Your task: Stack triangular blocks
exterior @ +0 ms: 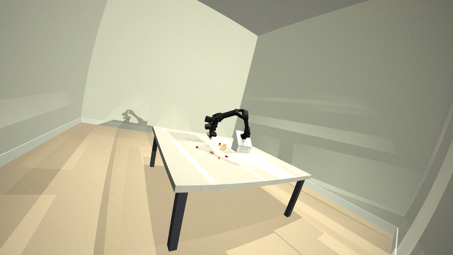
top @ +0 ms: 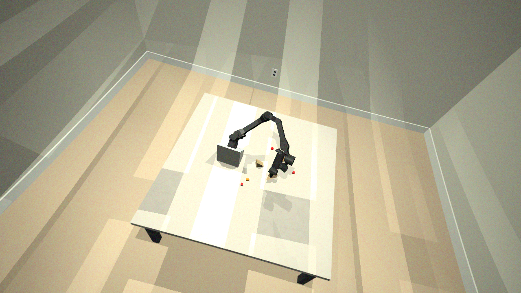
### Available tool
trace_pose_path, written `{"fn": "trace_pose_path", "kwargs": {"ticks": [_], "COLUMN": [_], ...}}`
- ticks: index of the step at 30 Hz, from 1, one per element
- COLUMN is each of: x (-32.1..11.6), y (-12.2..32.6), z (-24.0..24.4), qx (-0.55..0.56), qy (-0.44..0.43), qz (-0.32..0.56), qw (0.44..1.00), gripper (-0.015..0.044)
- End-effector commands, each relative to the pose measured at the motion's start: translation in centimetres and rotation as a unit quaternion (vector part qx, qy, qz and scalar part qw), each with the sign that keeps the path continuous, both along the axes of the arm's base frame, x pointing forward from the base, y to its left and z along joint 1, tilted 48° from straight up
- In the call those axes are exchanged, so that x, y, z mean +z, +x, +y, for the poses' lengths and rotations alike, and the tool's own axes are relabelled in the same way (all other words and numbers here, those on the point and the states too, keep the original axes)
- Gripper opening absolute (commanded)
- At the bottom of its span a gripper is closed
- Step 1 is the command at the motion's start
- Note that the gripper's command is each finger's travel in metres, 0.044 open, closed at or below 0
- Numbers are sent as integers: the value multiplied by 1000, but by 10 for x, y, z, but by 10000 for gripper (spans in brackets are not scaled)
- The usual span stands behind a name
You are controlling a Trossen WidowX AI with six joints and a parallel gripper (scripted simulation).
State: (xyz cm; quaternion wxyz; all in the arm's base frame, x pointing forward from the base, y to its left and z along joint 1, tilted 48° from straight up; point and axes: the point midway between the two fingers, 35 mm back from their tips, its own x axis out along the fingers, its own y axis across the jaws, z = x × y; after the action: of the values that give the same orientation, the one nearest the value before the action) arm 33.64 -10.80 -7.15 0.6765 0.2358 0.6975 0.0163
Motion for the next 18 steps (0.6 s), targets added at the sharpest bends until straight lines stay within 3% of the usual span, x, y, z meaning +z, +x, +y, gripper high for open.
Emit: {"fn": "trace_pose_path", "kwargs": {"ticks": [1,18], "x": [-1,-2], "y": [2,1], "z": [-3,-6], "qx": [-65,-320], "qy": [15,77], "qz": [21,131], "qw": [998,935], "gripper": [0,0]}}
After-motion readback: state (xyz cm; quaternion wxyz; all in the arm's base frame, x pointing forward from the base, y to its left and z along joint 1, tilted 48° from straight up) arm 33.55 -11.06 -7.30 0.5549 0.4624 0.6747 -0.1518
